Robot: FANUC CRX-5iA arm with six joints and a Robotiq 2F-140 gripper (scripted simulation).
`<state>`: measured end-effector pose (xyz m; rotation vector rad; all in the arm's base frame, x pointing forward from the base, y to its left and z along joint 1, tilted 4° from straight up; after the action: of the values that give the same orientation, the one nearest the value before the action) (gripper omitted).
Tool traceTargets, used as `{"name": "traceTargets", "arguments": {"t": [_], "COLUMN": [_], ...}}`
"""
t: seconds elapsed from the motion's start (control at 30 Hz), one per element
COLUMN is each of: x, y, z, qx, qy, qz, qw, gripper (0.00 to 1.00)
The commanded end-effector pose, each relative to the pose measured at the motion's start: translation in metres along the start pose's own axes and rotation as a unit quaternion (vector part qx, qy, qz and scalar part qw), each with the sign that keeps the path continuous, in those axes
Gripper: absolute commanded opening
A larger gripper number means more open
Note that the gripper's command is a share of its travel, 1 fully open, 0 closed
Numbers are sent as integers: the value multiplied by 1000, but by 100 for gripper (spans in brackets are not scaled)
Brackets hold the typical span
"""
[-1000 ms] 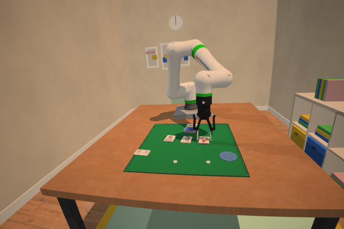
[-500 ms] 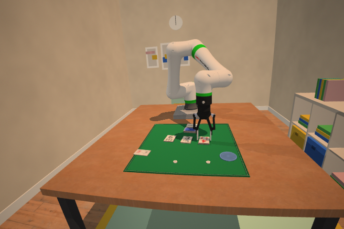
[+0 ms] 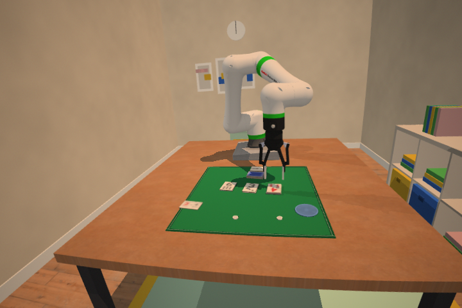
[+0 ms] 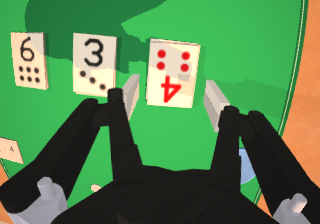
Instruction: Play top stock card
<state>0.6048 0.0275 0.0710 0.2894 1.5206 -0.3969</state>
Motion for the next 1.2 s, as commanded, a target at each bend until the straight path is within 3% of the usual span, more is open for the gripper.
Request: {"name": "traceTargets", "arguments": {"t": [0.0, 0.37, 0.6, 0.63, 1.17], "x": [-11, -45, -50, -50, -50], "y": [0, 0, 0, 0, 0], "z": [0, 0, 0, 0, 0], "qx": [0, 0, 0, 0, 0], "qy": [0, 0, 0, 0, 0], "qz": [0, 0, 0, 0, 0], "qw": [1000, 1000, 1000, 1000, 1000], "gripper": [50, 50, 50, 100, 100]}}
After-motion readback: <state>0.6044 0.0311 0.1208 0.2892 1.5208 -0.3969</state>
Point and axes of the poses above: the point where the finger pads meet when closed, its own x axis out along the fingers, its own y axis across the jaws, z = x × y, the point moved 3 cm from there along -x, back along the fingers, and after that the axes turned 13 degrees about x, right-handed, at the moved point
